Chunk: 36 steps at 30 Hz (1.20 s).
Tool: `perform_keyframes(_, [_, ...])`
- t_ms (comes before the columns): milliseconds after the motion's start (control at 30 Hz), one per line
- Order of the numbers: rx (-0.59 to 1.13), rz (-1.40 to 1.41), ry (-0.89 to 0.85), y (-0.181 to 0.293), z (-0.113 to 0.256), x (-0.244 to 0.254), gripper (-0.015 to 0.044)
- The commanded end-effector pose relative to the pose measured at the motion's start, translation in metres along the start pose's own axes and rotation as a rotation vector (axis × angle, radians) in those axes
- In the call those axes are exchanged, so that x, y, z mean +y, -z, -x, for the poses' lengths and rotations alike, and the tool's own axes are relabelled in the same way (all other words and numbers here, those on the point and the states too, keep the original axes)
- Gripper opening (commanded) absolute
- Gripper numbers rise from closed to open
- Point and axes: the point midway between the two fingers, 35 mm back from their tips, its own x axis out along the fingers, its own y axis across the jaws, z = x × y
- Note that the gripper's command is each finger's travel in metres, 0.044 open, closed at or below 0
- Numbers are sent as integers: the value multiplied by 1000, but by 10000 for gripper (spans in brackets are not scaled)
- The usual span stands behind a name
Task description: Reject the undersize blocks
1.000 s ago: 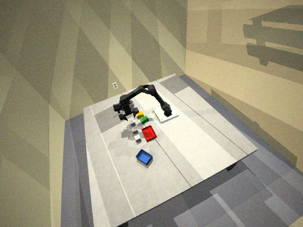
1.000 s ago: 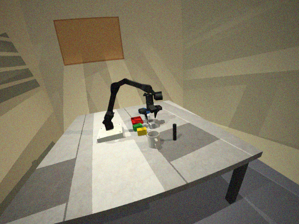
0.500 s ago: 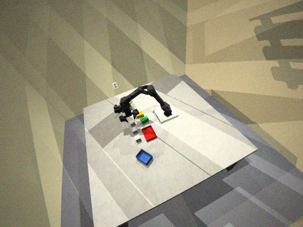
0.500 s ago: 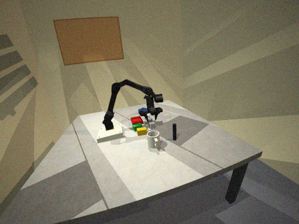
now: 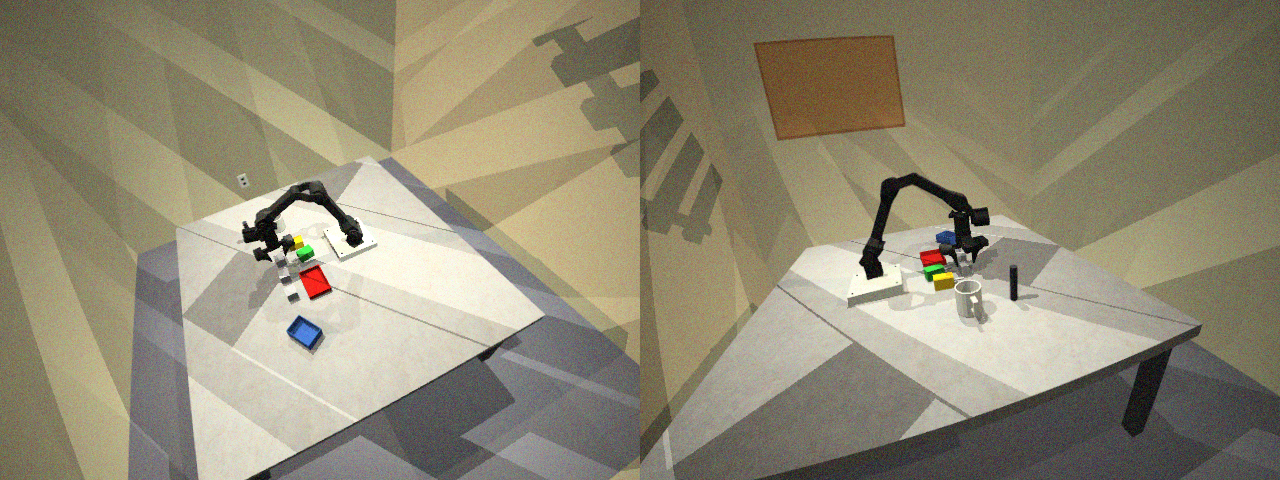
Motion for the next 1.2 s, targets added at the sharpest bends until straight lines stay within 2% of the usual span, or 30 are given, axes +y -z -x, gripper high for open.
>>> perform_keyframes(0, [-5,5,1,-1,-6,-1,325])
perform_keyframes(567, [-5,5,2,0,-32,-3,325])
perform_keyframes(700, [0,1,1,0,-29,-2,220])
perform_keyframes(1000, [0,1,1,0,-29,-2,160])
perform_keyframes(1100, [0,2,1,0,-21,-1,81])
perform_keyframes(1167, [-2,3,1,0,2,0,29])
